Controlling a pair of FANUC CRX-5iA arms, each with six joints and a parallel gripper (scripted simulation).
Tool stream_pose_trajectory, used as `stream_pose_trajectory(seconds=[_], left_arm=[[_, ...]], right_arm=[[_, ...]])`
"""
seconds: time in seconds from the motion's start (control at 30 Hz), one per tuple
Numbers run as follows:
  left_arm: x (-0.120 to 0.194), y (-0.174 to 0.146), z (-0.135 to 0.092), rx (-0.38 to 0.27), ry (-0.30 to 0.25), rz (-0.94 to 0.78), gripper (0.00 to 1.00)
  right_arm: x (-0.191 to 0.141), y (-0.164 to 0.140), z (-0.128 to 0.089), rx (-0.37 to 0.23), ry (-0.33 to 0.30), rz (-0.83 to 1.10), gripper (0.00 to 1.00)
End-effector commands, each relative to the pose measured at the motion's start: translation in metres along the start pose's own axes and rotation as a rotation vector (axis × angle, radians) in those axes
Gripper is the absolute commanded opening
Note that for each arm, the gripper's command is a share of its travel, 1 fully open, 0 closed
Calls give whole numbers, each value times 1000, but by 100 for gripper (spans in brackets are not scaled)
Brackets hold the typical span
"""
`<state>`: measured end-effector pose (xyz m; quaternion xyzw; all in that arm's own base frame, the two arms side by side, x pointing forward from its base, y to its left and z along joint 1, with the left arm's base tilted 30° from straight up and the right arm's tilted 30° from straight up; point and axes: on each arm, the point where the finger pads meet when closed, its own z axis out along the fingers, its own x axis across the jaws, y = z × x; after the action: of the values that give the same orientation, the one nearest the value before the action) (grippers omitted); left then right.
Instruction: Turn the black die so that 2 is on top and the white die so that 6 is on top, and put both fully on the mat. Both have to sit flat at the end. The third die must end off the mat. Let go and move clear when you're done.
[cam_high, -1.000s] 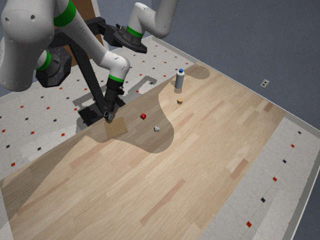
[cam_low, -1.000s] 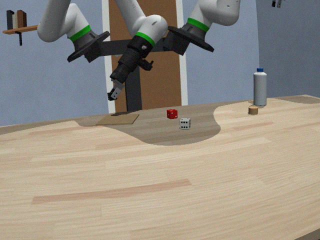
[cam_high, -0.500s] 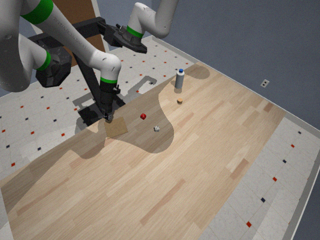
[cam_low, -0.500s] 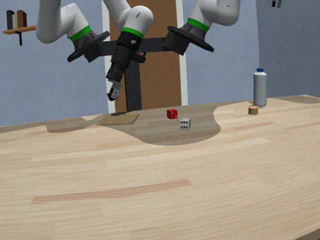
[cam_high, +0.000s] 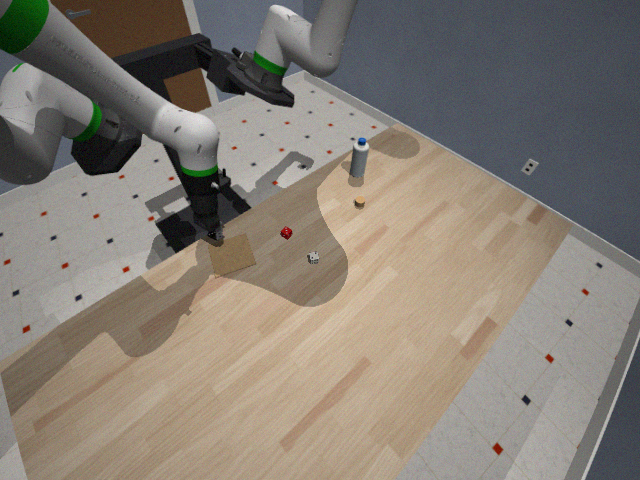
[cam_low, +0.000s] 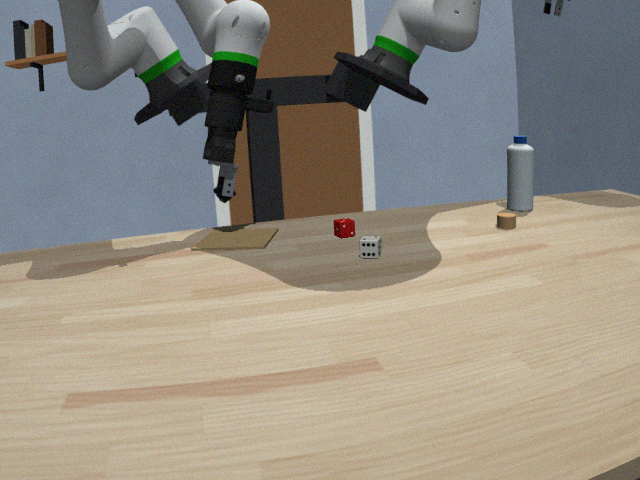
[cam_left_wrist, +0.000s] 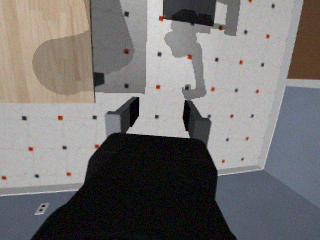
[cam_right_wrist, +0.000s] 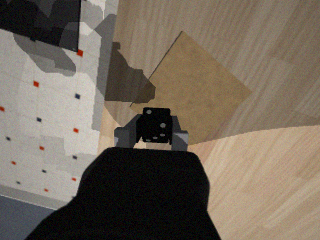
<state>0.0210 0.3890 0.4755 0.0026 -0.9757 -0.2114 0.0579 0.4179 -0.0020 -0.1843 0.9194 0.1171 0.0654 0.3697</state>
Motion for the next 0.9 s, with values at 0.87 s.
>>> stream_pose_trajectory(seconds=[0.87], left_arm=[[0, 0, -1, -2, 0, 0, 100]], right_arm=[[1, 6, 1, 509, 4, -1, 57]])
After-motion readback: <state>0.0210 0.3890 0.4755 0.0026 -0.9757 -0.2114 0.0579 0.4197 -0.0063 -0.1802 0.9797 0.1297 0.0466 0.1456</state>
